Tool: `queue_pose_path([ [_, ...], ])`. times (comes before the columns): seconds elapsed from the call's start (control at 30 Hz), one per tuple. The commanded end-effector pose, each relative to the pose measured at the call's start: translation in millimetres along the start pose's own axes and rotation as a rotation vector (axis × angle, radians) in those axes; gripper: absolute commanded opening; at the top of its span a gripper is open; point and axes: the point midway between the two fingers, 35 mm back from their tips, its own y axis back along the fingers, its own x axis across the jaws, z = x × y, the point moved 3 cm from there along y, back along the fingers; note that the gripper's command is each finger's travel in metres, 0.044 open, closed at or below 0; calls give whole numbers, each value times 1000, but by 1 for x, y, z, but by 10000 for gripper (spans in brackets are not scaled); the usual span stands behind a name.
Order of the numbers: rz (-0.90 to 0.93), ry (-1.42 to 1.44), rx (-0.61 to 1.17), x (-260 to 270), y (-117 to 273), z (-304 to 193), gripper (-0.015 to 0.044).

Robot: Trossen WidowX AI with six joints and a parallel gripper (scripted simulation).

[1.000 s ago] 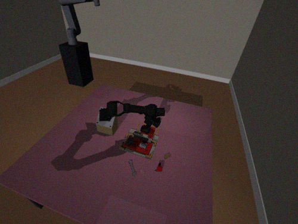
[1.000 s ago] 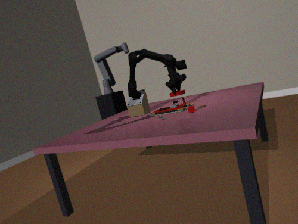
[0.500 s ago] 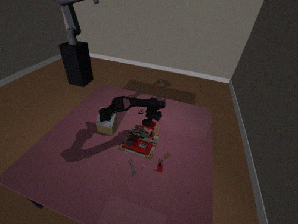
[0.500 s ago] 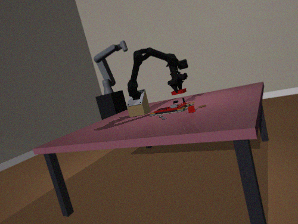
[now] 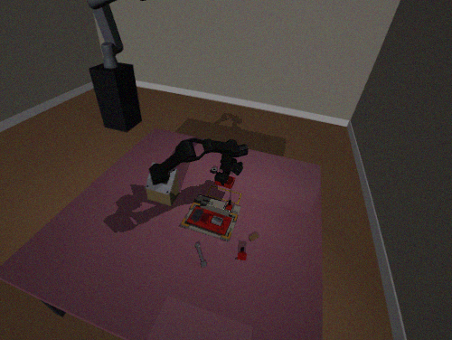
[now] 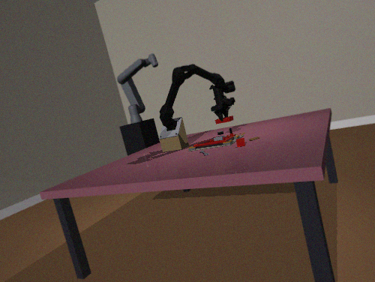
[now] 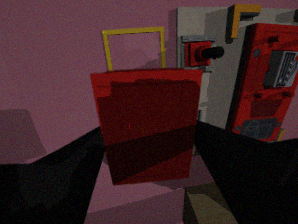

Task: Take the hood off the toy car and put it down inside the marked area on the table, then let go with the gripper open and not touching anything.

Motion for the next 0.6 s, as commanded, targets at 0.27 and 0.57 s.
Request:
queue_pose_path([
  [0.27,6,-11,-1,4,-3,1,0],
  [0.57,7,-11,-1,4,-9,2,0],
])
